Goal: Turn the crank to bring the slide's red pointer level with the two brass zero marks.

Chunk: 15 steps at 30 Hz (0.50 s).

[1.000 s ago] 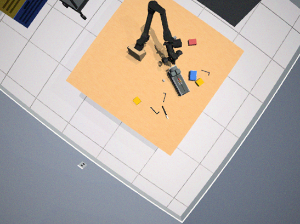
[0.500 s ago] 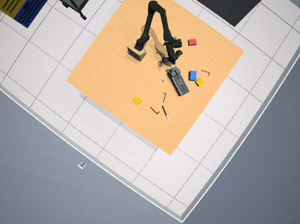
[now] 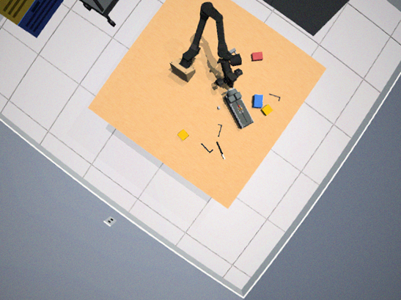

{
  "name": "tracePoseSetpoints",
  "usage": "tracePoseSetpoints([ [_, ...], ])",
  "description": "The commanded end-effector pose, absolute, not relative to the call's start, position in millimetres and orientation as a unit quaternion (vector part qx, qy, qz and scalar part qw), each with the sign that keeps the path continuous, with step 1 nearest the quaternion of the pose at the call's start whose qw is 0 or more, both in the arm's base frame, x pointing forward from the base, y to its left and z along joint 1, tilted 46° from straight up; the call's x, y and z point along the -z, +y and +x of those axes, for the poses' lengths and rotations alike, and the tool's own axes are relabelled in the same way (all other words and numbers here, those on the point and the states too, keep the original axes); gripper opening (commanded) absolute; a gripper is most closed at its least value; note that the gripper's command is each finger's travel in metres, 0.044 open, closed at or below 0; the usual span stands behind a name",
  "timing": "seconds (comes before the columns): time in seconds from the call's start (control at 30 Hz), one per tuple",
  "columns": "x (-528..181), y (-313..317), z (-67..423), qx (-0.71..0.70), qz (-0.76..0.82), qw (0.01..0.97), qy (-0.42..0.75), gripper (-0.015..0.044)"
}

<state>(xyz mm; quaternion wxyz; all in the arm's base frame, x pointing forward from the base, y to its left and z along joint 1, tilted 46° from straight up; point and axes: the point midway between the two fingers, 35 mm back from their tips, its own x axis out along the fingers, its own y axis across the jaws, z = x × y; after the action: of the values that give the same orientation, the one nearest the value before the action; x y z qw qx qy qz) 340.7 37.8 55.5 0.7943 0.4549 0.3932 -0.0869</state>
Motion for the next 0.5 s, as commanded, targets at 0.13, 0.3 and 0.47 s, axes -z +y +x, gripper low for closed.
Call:
tracePoseSetpoints([
  [0.13,-40,41,337,0.087,0.454,0.794,0.396,0.0000],
  [0.3,-32,38,333,0.087,0.454,0.794,0.396,0.0000],
  [0.47,-27,35,330,0.087,0.454,0.794,0.396,0.0000],
])
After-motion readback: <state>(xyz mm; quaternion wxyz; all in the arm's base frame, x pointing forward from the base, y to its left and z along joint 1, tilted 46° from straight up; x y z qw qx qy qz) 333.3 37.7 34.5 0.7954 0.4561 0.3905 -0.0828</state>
